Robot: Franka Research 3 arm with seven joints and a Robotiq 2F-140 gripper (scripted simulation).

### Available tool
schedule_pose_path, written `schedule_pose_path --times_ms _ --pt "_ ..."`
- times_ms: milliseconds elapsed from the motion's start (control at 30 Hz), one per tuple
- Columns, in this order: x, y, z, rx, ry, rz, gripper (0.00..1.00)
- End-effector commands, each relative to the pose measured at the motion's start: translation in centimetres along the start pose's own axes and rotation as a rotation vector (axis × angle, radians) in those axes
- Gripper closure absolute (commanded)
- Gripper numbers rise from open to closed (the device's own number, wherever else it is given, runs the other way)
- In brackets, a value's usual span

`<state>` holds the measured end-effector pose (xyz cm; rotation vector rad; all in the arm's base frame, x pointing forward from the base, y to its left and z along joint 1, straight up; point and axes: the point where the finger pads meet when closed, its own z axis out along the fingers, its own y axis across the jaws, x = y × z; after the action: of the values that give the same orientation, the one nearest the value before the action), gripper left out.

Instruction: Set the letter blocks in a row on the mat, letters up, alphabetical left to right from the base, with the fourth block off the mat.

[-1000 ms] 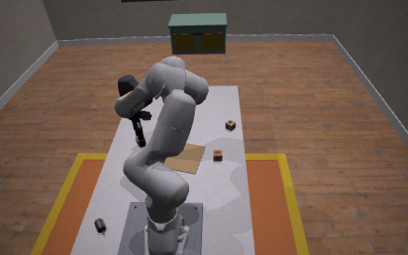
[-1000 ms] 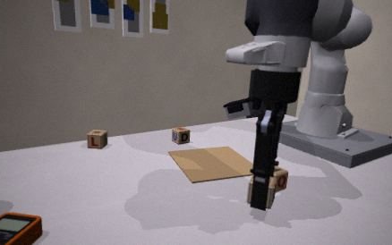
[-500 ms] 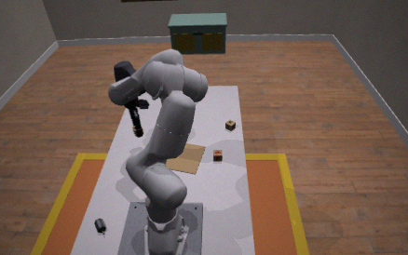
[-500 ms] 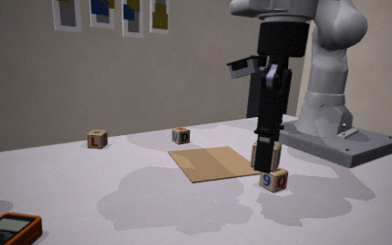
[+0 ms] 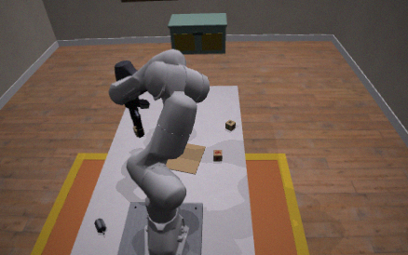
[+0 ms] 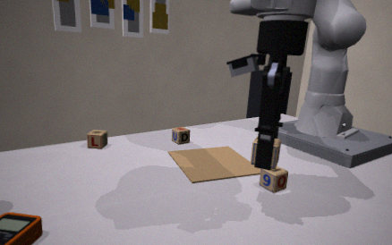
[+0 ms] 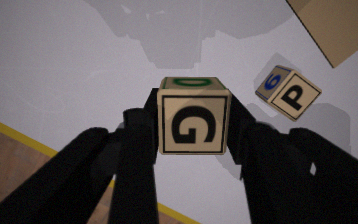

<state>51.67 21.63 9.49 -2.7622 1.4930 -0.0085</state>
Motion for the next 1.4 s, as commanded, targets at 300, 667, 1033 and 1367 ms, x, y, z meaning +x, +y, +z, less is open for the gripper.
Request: schedule_pose_path --times_ms 300,667,1033,1367 --pt "0.9 1.3 0.1 -0.005 0.0 -0.249 0.67" --pt "1.6 2.2 0.1 -0.005 -0.001 -0.413 0.67" --pt "2.2 3.0 0.1 -0.005 -0.001 -0.562 0.67" --pt "2.7 3.8 0.1 -0.005 -0.001 -0.699 0.67"
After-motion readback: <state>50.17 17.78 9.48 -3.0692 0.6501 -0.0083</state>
